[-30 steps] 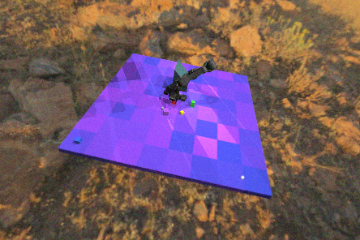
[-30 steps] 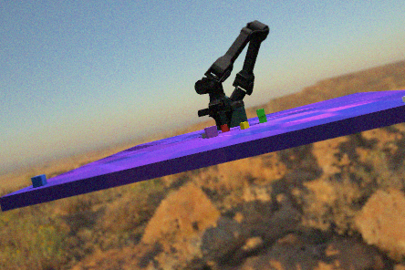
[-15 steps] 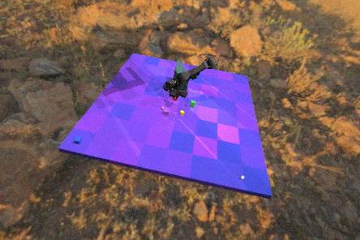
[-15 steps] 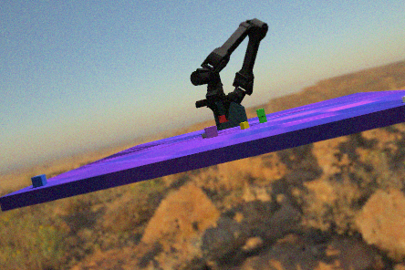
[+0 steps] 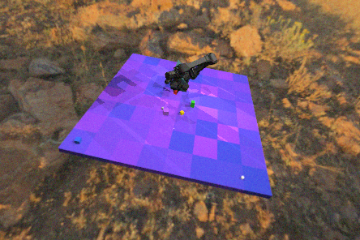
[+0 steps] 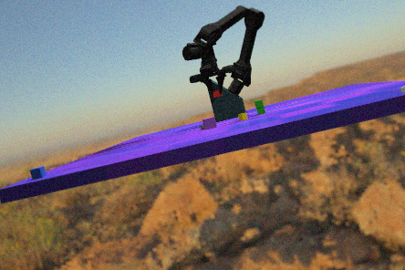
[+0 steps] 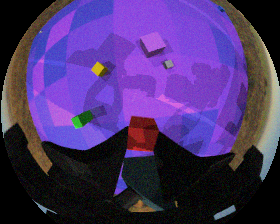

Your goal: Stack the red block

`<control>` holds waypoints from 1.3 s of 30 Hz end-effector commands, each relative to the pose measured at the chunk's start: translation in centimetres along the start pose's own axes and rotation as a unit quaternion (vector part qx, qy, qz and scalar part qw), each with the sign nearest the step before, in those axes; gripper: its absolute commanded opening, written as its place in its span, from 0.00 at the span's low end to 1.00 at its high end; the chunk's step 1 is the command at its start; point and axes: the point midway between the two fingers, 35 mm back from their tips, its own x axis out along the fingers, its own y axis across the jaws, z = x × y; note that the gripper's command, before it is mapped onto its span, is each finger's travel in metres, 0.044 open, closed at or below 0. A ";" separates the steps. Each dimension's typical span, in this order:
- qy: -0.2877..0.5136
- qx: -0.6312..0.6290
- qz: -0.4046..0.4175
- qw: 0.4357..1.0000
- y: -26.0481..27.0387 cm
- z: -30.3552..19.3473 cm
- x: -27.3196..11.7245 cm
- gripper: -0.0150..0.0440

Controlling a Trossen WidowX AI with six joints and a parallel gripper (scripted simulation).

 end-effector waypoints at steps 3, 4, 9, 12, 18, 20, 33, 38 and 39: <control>0.000 0.000 0.000 1.000 0.0 0.0 -0.5 0.25; 0.001 -0.001 -0.001 1.000 0.0 0.0 -0.6 0.25; 0.002 -0.002 -0.003 1.000 0.8 0.0 -0.9 0.25; 0.002 -0.001 -0.005 1.000 2.5 -0.1 -1.0 0.25; 0.001 0.000 -0.007 1.000 5.7 -0.6 -1.1 0.25; 0.001 0.000 -0.007 1.000 6.8 -0.9 -1.2 0.25; 0.002 -0.001 -0.002 1.000 13.3 -3.7 -1.0 0.25; 0.004 -0.001 0.001 1.000 14.9 -4.6 -0.9 0.25; 0.004 -0.001 0.001 1.000 14.9 -4.6 -0.9 0.25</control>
